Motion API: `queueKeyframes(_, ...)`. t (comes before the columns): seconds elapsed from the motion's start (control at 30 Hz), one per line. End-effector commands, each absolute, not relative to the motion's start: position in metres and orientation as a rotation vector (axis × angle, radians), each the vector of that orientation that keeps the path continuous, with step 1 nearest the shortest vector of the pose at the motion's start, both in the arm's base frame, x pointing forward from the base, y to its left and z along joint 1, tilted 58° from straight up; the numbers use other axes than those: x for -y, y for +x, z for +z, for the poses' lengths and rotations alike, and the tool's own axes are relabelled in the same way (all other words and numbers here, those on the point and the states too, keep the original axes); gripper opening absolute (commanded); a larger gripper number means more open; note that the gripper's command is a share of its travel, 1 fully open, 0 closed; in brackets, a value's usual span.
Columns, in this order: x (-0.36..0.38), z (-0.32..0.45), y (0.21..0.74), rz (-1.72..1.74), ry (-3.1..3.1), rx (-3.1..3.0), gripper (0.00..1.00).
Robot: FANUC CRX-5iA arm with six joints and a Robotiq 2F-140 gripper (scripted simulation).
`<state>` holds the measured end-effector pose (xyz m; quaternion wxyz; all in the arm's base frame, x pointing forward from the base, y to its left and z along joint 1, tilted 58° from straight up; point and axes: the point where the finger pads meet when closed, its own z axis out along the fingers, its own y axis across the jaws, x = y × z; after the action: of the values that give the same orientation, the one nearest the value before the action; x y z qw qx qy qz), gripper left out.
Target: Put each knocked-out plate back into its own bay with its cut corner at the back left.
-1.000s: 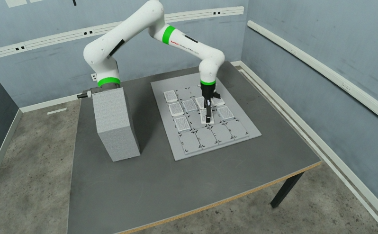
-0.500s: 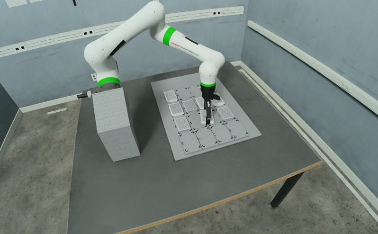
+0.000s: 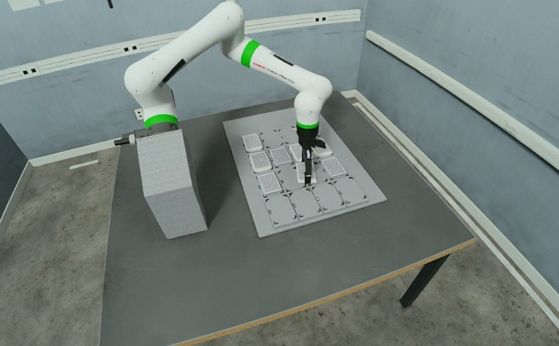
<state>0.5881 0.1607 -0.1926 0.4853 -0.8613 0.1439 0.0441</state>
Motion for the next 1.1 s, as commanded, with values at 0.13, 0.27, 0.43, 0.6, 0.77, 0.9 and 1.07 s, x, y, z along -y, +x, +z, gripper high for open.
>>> queueKeyframes(0.13,-0.1597,-0.1923,0.5886,0.106,-2.097,-0.351,0.94)
queueKeyframes(0.27,-0.1597,-0.1923,0.5886,0.106,-2.097,-0.351,0.93)
queueKeyframes(0.43,-0.1597,-0.1923,0.5886,0.106,-2.097,-0.351,0.91)
queueKeyframes(0.6,-0.1597,-0.1923,0.5886,0.106,-2.097,-0.351,0.90)
queueKeyframes(0.77,-0.1597,-0.1923,0.5886,0.106,-2.097,-0.351,0.90)
queueKeyframes(0.9,-0.1597,-0.1923,0.5886,0.106,-2.097,-0.351,0.90)
queueKeyframes(1.07,-0.1592,-0.1921,0.5886,0.106,-2.097,-0.351,0.90)
